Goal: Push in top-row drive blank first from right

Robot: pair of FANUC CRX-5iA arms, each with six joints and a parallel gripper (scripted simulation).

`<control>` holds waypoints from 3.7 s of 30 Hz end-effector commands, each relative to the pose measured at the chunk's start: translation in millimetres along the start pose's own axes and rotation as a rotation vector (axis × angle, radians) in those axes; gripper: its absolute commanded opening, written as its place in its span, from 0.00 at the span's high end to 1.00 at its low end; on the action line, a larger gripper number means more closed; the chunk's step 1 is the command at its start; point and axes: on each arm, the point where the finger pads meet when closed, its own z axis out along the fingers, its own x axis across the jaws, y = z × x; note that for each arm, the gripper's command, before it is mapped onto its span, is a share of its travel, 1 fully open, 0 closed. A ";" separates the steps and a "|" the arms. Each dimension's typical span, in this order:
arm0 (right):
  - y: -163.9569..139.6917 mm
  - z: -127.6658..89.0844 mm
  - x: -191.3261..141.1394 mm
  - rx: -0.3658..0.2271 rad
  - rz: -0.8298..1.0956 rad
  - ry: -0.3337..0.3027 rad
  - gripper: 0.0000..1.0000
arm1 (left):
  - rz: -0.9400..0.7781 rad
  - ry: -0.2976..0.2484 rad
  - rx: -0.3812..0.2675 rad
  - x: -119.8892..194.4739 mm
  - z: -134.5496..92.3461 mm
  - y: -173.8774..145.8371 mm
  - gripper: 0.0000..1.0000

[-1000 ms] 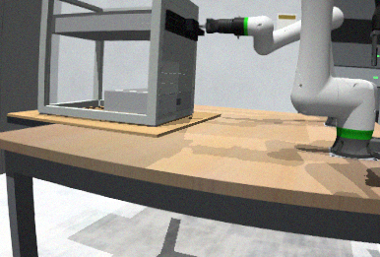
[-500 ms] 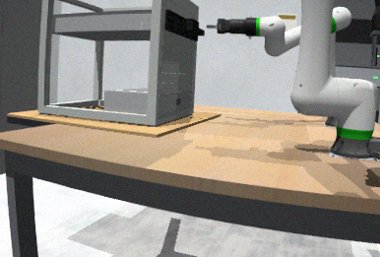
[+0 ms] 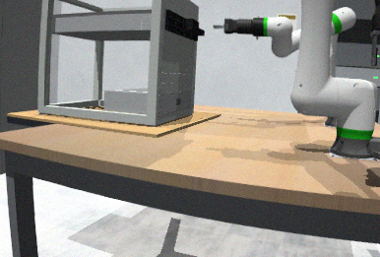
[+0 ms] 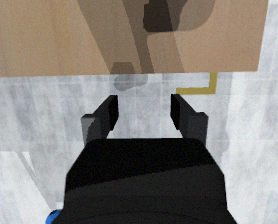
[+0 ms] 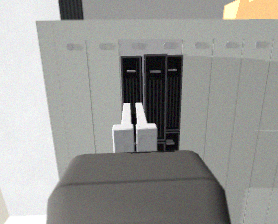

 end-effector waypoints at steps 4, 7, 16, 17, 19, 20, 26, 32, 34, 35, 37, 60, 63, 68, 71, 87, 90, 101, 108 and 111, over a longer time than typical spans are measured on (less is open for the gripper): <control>-0.1 -0.3 -1.3 0.000 0.001 -0.002 1.00 | 0.000 0.000 -0.002 -0.2 -1.0 0.3 0.00; -0.1 -0.3 -1.3 0.000 0.001 -0.002 1.00 | 0.000 0.000 -0.002 -0.2 -1.0 0.3 0.00; -0.1 -0.3 -1.3 0.000 0.001 -0.002 0.00 | 0.000 0.000 -0.002 -0.2 -1.0 0.3 0.00; -0.1 -0.3 -1.3 0.000 0.001 -0.002 0.00 | 0.000 0.000 -0.002 -0.2 -1.0 0.3 0.00; -0.1 -0.3 -1.3 0.000 0.001 -0.002 0.00 | 0.000 0.000 -0.002 -0.2 -1.0 0.3 0.00; -0.1 -0.3 -1.3 0.000 0.001 -0.002 0.00 | 0.000 0.000 -0.002 -0.2 -1.0 0.3 0.00; -0.1 -0.3 -1.3 0.000 0.001 -0.002 0.00 | 0.000 0.000 -0.002 -0.2 -1.0 0.3 0.00; -0.1 -0.3 -1.3 0.000 0.001 -0.002 0.00 | 0.000 0.000 -0.002 -0.2 -1.0 0.3 0.00; -0.1 -0.3 -1.3 0.000 0.001 -0.002 0.00 | 0.000 0.000 -0.002 -0.2 -1.0 0.3 0.00; -0.1 -0.3 -1.3 0.000 0.001 -0.002 0.00 | 0.000 0.000 -0.002 -0.2 -1.0 0.3 0.00; -0.1 -0.3 -1.3 0.000 0.001 -0.002 0.00 | 0.000 0.000 -0.002 -0.2 -1.0 0.3 0.00; -0.1 -0.3 -1.3 0.000 0.001 -0.002 0.00 | 0.000 0.000 -0.002 -0.2 -1.0 0.3 0.00; -0.1 -0.3 -1.3 0.000 0.001 -0.002 0.00 | 0.000 0.000 -0.002 -0.2 -1.0 0.3 0.00; -0.1 -0.3 -1.3 0.000 0.001 -0.002 0.00 | 0.000 0.000 -0.002 -0.2 -1.0 0.3 0.00; -0.1 -0.3 -1.3 0.000 0.001 -0.002 0.00 | 0.000 0.000 -0.002 -0.2 -1.0 0.3 0.00; -0.1 -0.3 -1.3 0.000 0.001 -0.002 0.00 | 0.000 0.000 -0.002 -0.2 -1.0 0.3 0.00; -0.1 -0.3 -1.3 0.000 0.001 -0.002 0.00 | 0.000 0.000 -0.002 -0.2 -1.0 0.3 0.00; -0.1 -0.3 -1.3 0.000 0.001 -0.002 0.00 | 0.000 0.000 -0.002 -0.2 -1.0 0.3 0.00; -0.1 -0.3 -1.3 0.000 0.001 -0.002 0.00 | 0.000 0.000 -0.002 -0.2 -1.0 0.3 0.00; -0.1 -0.3 -1.3 0.000 0.001 -0.002 0.00 | 0.000 0.000 -0.002 -0.2 -1.0 0.3 0.00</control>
